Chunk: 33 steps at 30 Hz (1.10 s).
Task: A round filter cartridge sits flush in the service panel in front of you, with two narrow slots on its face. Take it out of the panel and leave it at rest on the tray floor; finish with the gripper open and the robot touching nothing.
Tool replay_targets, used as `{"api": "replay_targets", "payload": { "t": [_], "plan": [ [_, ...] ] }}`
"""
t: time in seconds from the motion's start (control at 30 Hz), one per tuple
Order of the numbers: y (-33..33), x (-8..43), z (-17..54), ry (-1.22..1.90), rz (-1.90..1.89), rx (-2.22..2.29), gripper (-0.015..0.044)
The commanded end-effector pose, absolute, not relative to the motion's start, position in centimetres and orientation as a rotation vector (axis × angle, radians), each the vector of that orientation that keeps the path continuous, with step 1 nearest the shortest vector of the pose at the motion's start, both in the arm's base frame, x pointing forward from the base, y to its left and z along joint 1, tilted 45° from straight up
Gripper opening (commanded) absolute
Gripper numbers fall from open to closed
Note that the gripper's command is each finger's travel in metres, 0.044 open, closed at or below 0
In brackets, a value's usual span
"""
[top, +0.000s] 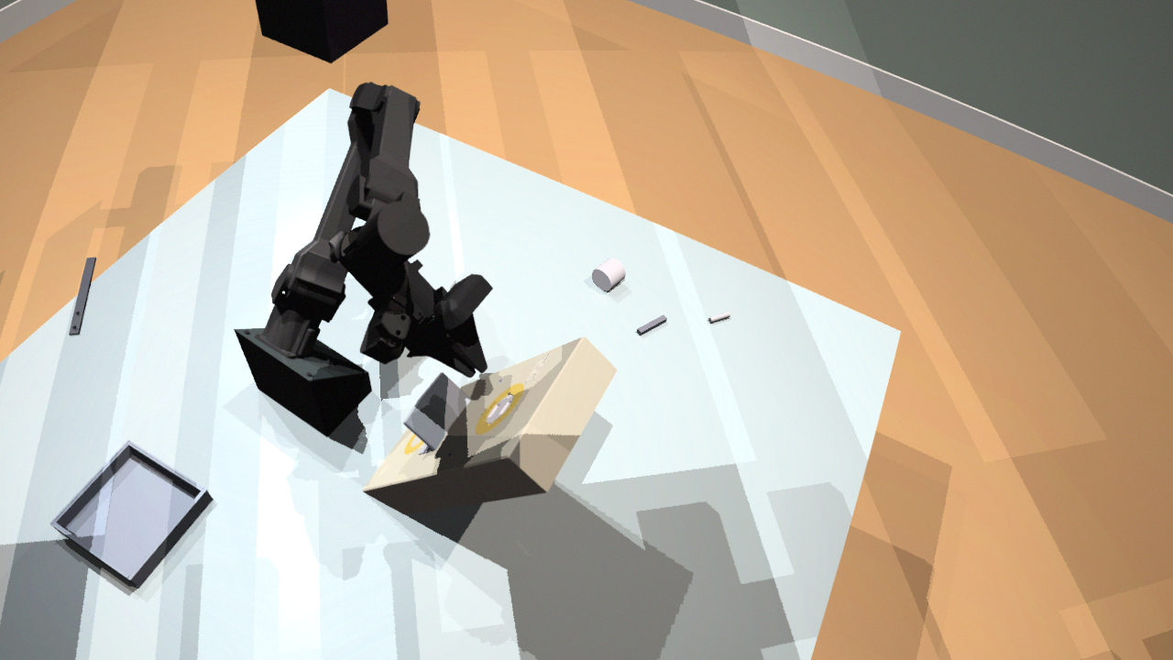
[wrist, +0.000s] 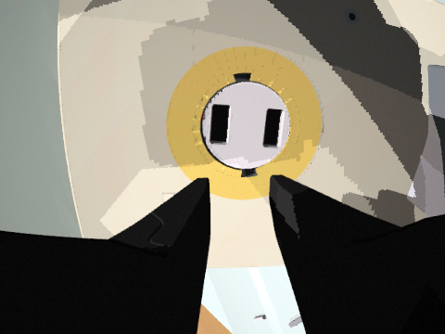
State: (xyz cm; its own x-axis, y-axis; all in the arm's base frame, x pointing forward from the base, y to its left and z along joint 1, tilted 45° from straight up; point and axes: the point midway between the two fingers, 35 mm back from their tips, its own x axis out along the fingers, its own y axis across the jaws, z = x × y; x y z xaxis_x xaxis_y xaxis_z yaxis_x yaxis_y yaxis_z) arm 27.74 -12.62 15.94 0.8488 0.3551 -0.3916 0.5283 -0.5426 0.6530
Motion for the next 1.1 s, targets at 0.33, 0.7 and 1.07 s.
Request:
{"api": "replay_targets", "payload": {
  "t": [0.33,0.7,1.07],
  "plan": [
    [-13.5,26.5,14.7,0.642,-0.253,2.319,0.0104],
    [-13.0,28.0,13.9,0.648,-0.261,2.314,0.0104],
    [-12.3,29.6,13.3,0.647,-0.259,2.314,0.0104]
  ]
}}
